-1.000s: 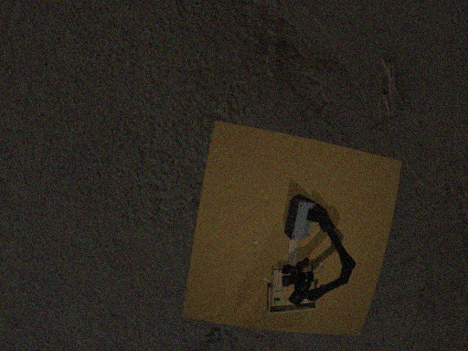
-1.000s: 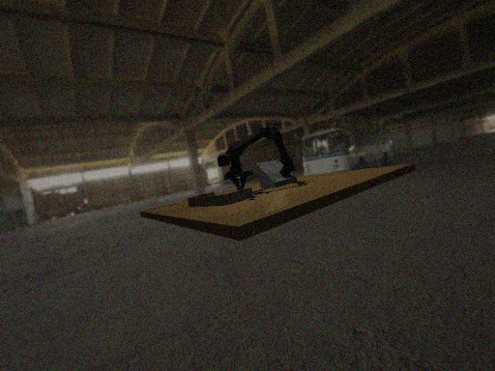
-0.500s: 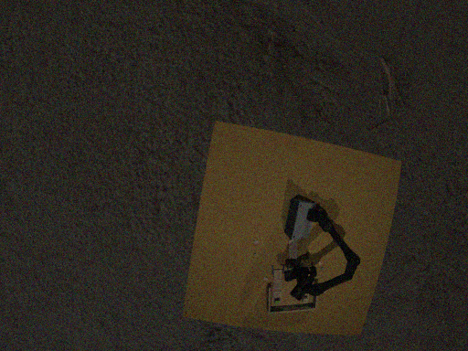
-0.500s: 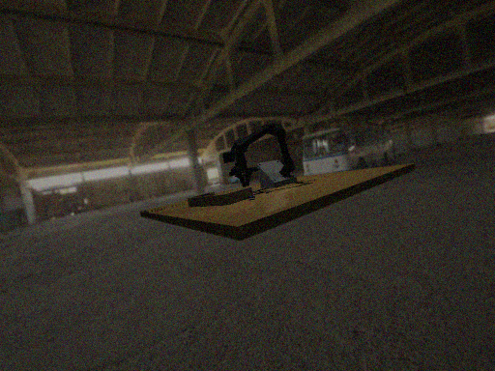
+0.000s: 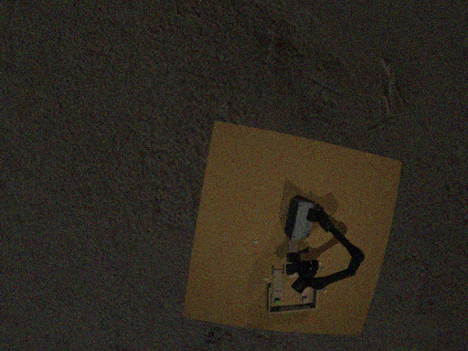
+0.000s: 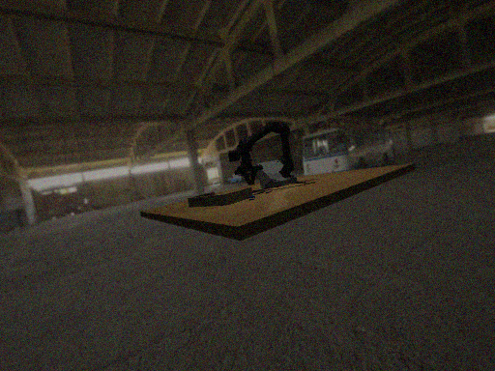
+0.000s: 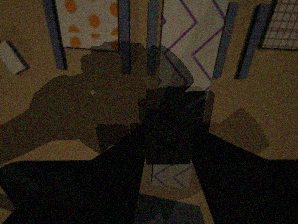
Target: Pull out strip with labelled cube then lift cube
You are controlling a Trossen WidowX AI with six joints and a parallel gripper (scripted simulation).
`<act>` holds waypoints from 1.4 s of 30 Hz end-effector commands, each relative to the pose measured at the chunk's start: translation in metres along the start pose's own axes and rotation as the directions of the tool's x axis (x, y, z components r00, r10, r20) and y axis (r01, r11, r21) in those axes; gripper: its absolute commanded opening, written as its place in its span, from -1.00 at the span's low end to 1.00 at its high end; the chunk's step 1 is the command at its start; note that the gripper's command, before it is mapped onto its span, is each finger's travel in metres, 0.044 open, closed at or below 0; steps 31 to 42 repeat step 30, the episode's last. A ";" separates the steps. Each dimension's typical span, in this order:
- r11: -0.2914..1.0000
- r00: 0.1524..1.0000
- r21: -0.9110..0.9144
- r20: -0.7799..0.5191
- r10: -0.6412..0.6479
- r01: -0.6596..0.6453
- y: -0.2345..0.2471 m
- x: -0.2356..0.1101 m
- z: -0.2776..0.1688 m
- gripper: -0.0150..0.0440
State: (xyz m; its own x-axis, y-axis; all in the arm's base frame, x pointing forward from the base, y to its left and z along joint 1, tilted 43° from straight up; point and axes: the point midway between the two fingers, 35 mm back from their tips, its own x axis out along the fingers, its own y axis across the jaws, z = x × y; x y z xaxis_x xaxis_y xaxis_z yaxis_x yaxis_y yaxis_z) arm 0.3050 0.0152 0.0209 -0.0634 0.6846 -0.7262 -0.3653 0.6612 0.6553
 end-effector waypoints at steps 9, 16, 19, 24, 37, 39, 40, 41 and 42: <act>1.000 1.000 -0.004 0.003 -0.010 0.010 0.000 -0.034 -0.002 -0.49; 1.000 1.000 -0.004 0.003 -0.010 0.010 0.000 -0.034 -0.002 -0.49; 1.000 1.000 -0.004 0.003 -0.010 0.010 0.000 -0.034 -0.002 -0.49; 1.000 1.000 -0.004 0.003 -0.010 0.010 0.000 -0.034 -0.002 -0.49; 1.000 1.000 -0.004 0.003 -0.010 0.010 0.000 -0.034 -0.002 -0.49; 1.000 1.000 -0.004 0.003 -0.010 0.010 0.000 -0.034 -0.002 -0.49; 1.000 1.000 -0.004 0.003 -0.010 0.010 0.000 -0.034 -0.002 -0.49; 1.000 1.000 -0.004 0.003 -0.010 0.010 0.000 -0.034 -0.002 -0.49; 1.000 1.000 -0.004 0.003 -0.010 0.010 0.000 -0.034 -0.002 -0.49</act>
